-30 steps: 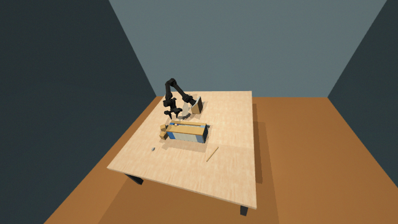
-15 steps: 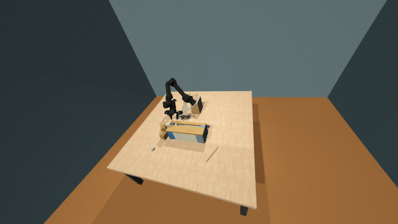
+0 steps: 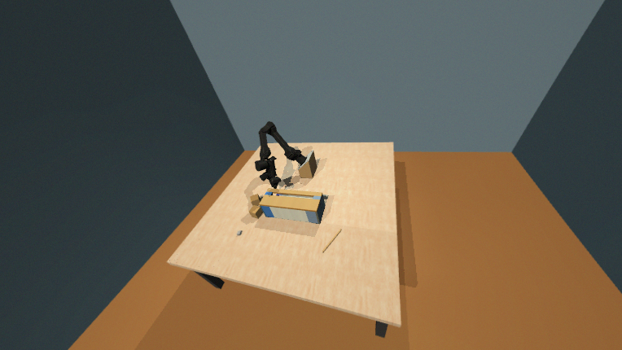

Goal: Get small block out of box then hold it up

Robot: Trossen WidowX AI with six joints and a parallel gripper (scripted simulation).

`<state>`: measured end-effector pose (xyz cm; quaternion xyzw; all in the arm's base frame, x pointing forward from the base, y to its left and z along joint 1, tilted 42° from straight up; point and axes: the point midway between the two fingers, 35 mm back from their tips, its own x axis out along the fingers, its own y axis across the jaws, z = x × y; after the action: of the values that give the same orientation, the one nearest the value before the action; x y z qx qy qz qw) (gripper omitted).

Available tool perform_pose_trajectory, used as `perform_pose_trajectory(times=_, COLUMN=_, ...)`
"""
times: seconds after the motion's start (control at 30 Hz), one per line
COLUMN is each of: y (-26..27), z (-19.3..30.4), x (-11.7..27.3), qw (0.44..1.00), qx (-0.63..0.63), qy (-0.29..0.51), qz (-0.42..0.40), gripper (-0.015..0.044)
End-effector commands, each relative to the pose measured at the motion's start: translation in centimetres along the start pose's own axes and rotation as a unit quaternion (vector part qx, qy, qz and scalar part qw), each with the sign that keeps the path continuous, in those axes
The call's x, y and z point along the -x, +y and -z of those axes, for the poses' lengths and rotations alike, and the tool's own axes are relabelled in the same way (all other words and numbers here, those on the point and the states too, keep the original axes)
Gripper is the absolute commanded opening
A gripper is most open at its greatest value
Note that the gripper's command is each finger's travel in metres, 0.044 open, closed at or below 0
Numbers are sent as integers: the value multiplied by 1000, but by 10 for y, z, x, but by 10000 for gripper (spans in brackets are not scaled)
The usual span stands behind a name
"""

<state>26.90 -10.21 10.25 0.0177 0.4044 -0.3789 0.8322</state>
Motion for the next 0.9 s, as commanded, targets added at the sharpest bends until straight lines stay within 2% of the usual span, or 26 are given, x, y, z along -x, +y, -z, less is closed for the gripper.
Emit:
perform_pose_trajectory(times=0.0, y=-12, z=16, x=-17, qw=901, qx=-433, qy=10, qz=11, gripper=285)
perform_pose_trajectory(times=0.2, y=-10, z=19, x=-18, qw=819, qx=-574, qy=13, qz=3, gripper=285)
perform_pose_trajectory(times=0.4, y=-8, z=19, x=-22, qw=713, qx=-701, qy=9, qz=-1, gripper=285)
perform_pose_trajectory(times=0.87, y=-4, z=17, x=-29, qw=394, qx=-919, qy=3, qz=-12, gripper=285)
